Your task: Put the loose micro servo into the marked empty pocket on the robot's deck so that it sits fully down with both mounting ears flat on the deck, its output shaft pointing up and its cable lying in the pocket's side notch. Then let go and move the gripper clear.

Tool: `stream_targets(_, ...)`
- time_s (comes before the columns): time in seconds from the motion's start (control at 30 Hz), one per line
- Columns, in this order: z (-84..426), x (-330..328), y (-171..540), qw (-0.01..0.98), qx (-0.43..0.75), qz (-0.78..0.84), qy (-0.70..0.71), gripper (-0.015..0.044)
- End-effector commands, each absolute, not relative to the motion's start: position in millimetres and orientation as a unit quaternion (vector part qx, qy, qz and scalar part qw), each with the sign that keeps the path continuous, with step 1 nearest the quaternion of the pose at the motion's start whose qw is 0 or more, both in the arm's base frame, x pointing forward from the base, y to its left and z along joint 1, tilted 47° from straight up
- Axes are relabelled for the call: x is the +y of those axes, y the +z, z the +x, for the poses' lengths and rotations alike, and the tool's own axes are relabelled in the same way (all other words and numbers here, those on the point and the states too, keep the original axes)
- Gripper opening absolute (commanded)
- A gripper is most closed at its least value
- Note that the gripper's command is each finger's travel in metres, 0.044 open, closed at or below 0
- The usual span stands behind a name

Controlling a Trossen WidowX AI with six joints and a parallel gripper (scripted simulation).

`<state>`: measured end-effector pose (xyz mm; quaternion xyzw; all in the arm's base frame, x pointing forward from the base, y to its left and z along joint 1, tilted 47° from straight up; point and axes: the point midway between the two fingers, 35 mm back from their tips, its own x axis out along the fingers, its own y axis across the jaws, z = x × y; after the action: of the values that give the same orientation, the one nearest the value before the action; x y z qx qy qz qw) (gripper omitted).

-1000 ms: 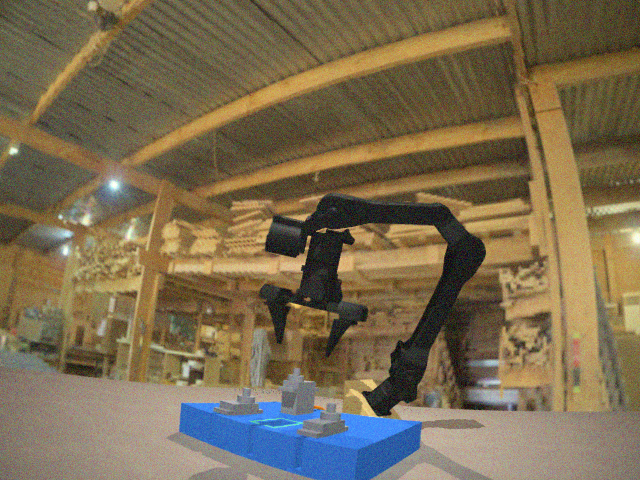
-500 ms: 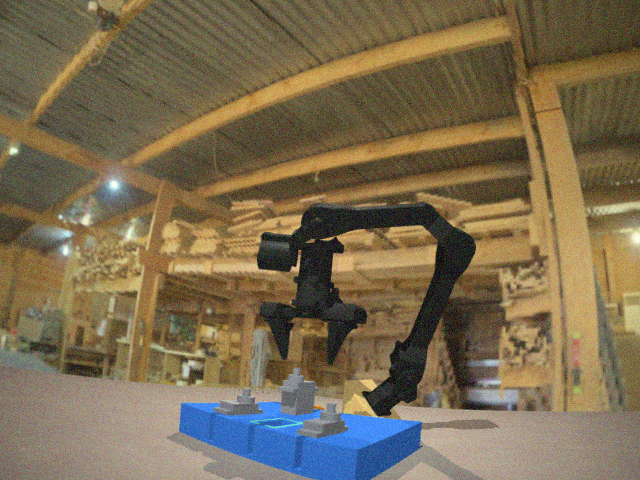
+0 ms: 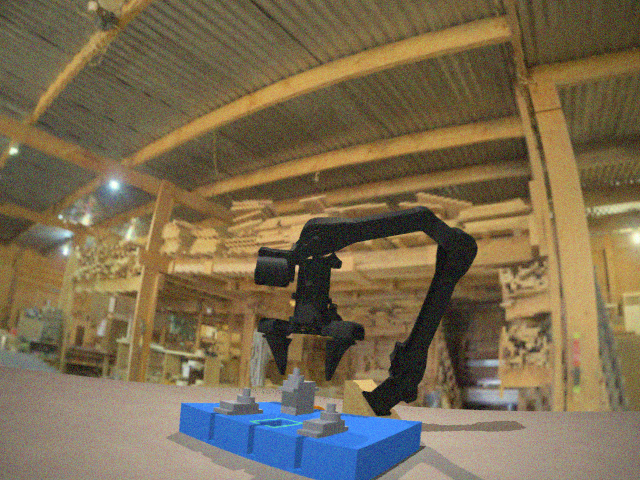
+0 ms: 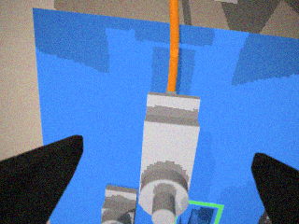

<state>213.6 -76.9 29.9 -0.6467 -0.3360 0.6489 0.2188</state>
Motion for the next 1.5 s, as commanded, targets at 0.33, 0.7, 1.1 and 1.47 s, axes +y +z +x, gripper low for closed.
stream_targets(0.33, 212.2, -64.7, 20.0, 0.221, -0.337, -0.646, 0.649, 0.0361)
stream_targets(0.7, 212.2, -64.7, 20.0, 0.221, -0.337, -0.646, 0.649, 0.0112)
stream_targets(1.1, 213.6, -82.6, 39.8, 0.221, -0.337, -0.646, 0.649, 0.0)
stream_targets(1.47, 224.2, -86.0, 40.1, 0.221, -0.337, -0.646, 0.649, 0.0)
